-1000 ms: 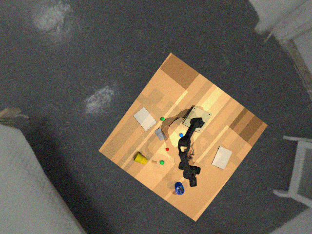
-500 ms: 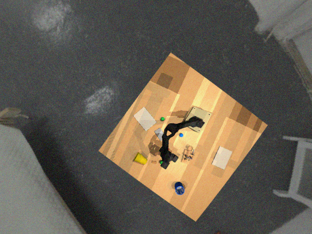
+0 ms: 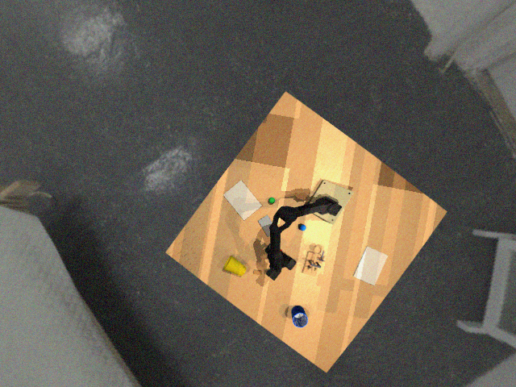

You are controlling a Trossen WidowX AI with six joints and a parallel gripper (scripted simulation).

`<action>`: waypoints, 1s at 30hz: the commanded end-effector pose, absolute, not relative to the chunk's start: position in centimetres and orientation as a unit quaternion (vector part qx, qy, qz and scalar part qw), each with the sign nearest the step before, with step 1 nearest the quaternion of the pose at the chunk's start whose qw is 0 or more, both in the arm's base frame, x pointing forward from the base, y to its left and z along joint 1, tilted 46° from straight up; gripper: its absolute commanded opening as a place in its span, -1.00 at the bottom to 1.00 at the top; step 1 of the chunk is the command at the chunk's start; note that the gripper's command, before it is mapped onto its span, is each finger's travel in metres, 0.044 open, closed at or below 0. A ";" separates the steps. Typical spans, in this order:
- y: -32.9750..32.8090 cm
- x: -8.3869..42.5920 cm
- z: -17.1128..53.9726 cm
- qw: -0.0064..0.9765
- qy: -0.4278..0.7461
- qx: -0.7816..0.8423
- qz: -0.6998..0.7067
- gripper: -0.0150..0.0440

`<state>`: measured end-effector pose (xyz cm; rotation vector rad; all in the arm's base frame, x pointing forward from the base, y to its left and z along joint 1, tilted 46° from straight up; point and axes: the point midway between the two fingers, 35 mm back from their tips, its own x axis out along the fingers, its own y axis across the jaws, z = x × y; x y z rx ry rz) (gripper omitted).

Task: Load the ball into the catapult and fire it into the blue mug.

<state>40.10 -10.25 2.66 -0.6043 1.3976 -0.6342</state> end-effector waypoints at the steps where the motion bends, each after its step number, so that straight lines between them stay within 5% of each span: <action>1: -10.8 40.1 2.2 0.677 0.623 -0.272 -0.282 0.53; 21: -13.0 40.2 0.1 0.677 0.623 -0.272 -0.282 0.53; 27: -13.0 40.2 0.1 0.677 0.623 -0.272 -0.282 -0.01; 30: -13.0 40.2 0.1 0.677 0.623 -0.272 -0.282 -0.08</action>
